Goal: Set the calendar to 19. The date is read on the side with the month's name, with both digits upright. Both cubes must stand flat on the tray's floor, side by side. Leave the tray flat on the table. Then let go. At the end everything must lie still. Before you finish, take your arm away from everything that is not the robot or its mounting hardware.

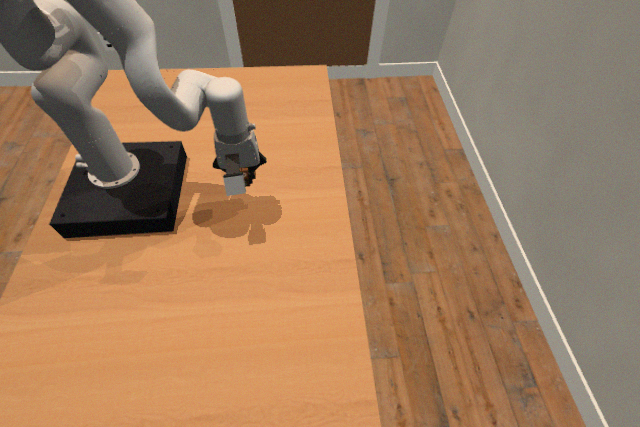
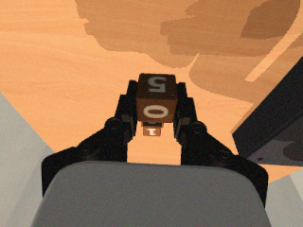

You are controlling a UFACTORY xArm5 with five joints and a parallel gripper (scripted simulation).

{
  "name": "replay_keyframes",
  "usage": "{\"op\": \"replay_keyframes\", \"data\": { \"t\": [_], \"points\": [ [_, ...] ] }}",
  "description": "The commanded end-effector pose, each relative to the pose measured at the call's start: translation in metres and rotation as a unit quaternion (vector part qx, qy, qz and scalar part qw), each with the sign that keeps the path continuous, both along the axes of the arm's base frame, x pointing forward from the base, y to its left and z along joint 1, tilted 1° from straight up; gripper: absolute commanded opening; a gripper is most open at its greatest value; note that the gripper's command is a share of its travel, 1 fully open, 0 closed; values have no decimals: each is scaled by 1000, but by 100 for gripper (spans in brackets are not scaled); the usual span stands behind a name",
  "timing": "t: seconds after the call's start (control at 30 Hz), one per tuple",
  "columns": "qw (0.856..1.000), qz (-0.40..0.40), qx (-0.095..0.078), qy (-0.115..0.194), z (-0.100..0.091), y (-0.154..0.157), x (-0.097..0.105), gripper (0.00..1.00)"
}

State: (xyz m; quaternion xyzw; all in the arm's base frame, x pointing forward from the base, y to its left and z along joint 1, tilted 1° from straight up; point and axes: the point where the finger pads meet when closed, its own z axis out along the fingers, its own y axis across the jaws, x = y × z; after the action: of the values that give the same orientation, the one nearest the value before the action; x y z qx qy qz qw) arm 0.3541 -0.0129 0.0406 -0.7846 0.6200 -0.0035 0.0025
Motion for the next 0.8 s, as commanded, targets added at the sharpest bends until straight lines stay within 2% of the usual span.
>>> {"op": "replay_keyframes", "data": {
  "t": [0.0, 0.37, 0.77],
  "points": [
    [1000, 0, 0, -2, -11, 0, 3, 29],
    [1000, 0, 0, -2, -59, 0, 4, 29],
    [1000, 0, 0, -2, -68, 0, 4, 29]
  ]
}}
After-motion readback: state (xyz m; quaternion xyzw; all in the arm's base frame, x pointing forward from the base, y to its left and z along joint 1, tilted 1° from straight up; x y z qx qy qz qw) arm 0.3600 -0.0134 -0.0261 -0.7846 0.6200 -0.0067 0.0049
